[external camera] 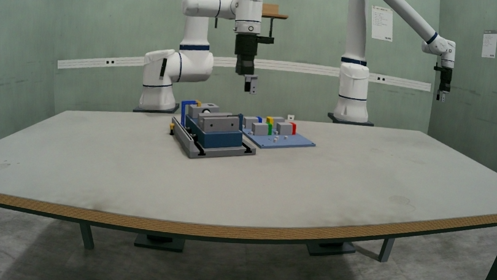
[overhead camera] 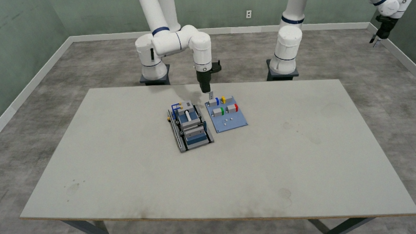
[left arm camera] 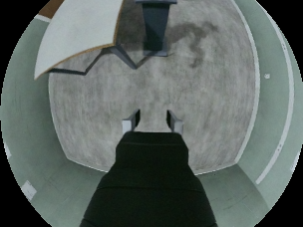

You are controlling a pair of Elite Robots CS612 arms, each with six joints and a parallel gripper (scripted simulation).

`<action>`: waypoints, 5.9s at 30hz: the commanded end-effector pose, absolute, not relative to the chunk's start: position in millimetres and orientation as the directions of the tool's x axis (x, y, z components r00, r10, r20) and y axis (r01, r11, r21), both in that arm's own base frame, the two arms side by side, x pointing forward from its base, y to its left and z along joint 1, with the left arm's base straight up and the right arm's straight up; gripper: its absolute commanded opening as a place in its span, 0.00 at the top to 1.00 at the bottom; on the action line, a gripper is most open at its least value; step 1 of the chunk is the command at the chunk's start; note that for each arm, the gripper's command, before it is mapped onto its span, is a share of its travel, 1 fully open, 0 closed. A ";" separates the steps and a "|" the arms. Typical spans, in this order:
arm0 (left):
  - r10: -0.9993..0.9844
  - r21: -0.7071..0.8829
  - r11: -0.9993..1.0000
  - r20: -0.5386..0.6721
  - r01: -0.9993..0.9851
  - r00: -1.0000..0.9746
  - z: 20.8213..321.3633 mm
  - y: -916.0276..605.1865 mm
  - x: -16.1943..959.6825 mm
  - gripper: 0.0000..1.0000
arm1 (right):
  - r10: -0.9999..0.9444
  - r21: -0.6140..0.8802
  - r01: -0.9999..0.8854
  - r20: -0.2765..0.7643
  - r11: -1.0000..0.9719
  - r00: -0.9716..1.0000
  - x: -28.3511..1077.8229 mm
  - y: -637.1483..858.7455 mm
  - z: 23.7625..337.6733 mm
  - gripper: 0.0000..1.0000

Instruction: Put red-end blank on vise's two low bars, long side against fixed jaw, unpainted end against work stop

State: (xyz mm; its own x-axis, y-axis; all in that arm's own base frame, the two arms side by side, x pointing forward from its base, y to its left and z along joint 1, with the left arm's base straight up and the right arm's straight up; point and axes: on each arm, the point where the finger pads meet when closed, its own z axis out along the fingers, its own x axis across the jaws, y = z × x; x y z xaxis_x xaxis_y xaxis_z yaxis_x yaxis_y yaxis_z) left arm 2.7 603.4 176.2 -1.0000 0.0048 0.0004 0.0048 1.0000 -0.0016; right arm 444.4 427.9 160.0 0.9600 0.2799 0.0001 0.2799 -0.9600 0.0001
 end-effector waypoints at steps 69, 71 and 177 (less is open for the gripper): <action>0.005 0.000 1.000 0.000 0.005 -1.000 177.0 604.0 2.9 0.00 | 0.280 0.000 0.280 0.002 -0.960 0.960 442.2 437.1 178.9 0.00; 0.005 0.000 1.000 0.000 0.005 -1.000 177.0 604.0 2.9 0.00 | 0.280 0.000 0.280 0.002 -0.960 0.960 441.2 439.9 184.8 0.00; 0.005 0.000 1.000 0.000 0.005 -1.000 177.0 604.0 2.9 0.00 | 0.505 0.000 0.505 0.002 -0.863 0.863 418.8 505.5 321.3 0.00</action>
State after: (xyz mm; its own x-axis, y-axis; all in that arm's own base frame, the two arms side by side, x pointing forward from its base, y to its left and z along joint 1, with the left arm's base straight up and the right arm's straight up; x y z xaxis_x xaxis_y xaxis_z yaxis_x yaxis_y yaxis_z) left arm 2.7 603.4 176.2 -1.0000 0.0048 0.0004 0.0048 1.0000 -0.0016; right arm 418.2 505.2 320.0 0.8655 0.5009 0.0000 0.5009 -0.8655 0.0001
